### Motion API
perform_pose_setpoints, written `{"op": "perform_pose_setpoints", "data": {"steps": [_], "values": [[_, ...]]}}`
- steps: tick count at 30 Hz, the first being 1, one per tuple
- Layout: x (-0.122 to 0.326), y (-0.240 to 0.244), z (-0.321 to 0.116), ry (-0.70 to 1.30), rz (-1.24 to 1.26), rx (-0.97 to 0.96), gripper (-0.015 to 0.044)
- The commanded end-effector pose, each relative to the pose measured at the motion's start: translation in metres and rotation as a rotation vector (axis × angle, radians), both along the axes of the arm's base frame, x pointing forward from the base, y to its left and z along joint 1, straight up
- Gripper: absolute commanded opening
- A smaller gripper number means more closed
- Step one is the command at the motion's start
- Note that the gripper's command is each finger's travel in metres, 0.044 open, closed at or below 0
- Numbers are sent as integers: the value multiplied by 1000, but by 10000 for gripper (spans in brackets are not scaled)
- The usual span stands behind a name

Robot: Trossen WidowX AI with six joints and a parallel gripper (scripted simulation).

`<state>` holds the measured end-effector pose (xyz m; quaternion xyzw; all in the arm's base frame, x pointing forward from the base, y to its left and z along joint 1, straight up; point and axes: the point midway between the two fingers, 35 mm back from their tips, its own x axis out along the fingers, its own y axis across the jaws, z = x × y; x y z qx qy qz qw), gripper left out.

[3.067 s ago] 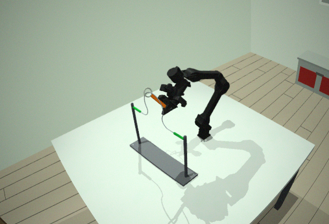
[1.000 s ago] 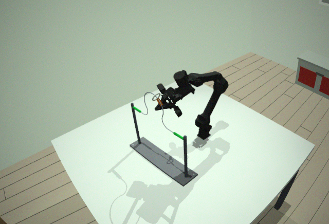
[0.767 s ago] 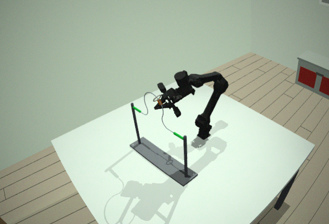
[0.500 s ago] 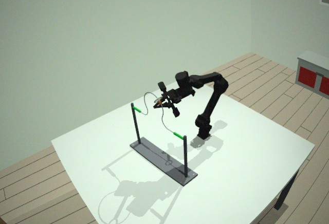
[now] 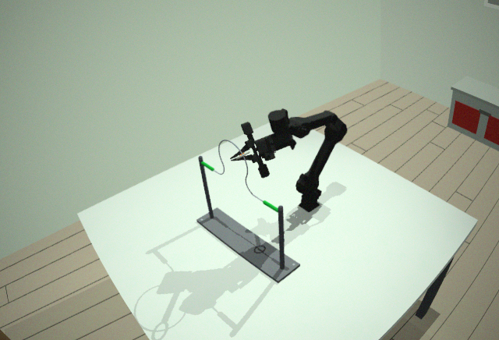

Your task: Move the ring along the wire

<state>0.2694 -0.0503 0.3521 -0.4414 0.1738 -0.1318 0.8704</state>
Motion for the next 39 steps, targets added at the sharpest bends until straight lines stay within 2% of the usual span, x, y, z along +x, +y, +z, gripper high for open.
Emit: {"op": "perform_pose_setpoints", "data": {"steps": [1, 39], "values": [[0, -2, 2, -4, -5, -61, -150], [0, -10, 25, -49, -13, -619, -150]]}}
